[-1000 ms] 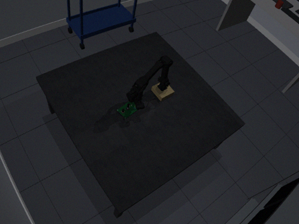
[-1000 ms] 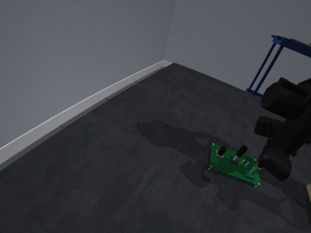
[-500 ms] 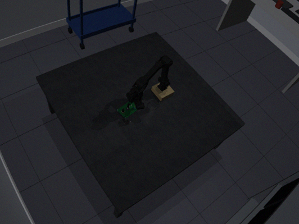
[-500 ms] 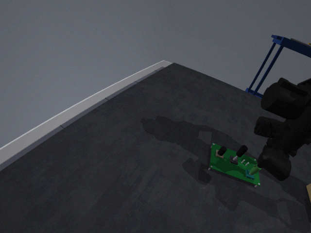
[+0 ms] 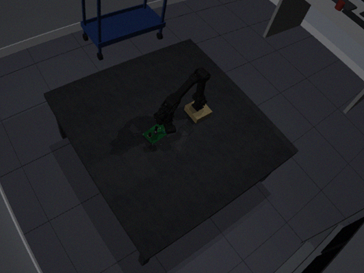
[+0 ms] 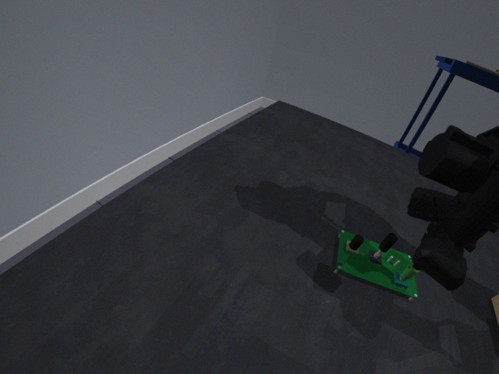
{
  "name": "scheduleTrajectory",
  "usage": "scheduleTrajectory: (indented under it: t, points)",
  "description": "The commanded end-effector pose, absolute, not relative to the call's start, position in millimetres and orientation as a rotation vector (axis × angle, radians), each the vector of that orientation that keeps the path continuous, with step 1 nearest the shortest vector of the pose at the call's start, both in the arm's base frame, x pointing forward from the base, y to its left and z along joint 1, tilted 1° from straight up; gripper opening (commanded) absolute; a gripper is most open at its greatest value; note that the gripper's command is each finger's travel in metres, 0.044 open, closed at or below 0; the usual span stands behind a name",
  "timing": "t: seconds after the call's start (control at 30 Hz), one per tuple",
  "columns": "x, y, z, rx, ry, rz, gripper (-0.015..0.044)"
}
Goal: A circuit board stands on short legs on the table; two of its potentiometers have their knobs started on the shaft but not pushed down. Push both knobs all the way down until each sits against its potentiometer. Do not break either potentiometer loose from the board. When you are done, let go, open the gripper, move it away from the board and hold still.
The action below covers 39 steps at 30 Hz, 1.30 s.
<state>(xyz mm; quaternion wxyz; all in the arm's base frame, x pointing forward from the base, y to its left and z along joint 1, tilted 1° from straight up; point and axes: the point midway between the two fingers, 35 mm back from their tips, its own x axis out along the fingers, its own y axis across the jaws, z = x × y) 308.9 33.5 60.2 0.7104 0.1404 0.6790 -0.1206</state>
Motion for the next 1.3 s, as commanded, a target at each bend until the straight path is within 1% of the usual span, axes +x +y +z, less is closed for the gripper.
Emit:
scheduleTrajectory:
  t: [0.0, 0.8, 1.27]
  points:
    - [310, 34, 54, 0.315, 1.512, -0.269, 0.0]
    - [310, 34, 53, 0.315, 1.512, -0.269, 0.0]
    - [310, 34, 72, 0.315, 1.512, -0.269, 0.0]
